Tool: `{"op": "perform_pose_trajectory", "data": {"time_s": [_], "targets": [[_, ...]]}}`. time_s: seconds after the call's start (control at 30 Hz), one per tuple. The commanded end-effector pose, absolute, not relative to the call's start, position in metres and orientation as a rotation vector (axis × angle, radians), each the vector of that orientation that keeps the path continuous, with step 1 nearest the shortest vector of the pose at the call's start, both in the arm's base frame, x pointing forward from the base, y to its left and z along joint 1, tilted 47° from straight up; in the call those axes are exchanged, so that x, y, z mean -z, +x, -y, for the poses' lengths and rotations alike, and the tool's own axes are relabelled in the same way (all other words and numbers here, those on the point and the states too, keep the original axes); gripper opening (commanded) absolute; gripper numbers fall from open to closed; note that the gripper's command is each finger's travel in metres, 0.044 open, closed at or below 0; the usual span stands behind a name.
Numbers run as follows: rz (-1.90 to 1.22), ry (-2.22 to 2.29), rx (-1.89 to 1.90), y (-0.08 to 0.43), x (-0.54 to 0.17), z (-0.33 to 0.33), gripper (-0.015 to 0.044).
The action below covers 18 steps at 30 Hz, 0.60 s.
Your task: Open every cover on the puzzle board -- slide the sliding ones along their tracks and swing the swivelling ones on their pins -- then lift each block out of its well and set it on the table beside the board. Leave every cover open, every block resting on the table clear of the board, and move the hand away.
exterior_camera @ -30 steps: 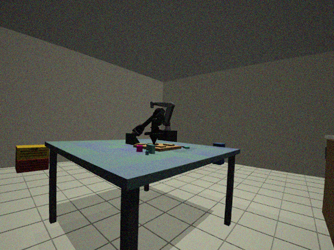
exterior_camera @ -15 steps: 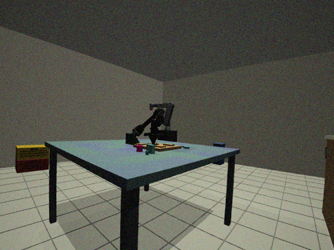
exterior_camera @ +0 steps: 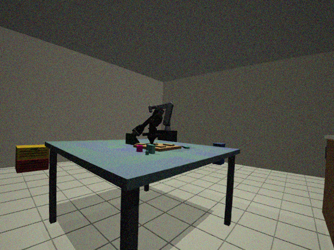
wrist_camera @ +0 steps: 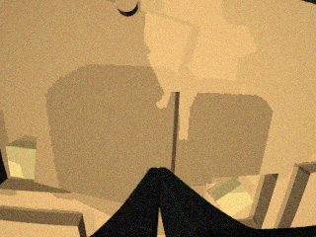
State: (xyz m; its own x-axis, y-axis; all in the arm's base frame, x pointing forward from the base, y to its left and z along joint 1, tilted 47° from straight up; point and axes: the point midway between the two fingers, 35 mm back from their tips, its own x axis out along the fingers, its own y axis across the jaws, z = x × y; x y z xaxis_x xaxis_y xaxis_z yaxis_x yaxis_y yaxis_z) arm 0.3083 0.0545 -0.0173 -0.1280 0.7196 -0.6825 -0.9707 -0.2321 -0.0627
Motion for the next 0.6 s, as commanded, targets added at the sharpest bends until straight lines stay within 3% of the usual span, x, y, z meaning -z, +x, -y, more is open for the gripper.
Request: {"op": "perform_pose_trajectory", "data": {"time_s": [0.0, 0.57], "targets": [[-0.480, -0.715, -1.689, 0.302, 0.018, -0.053, 0.0000], [-0.481, -0.715, -1.690, 0.284, 0.020, -0.049, 0.0000]]}}
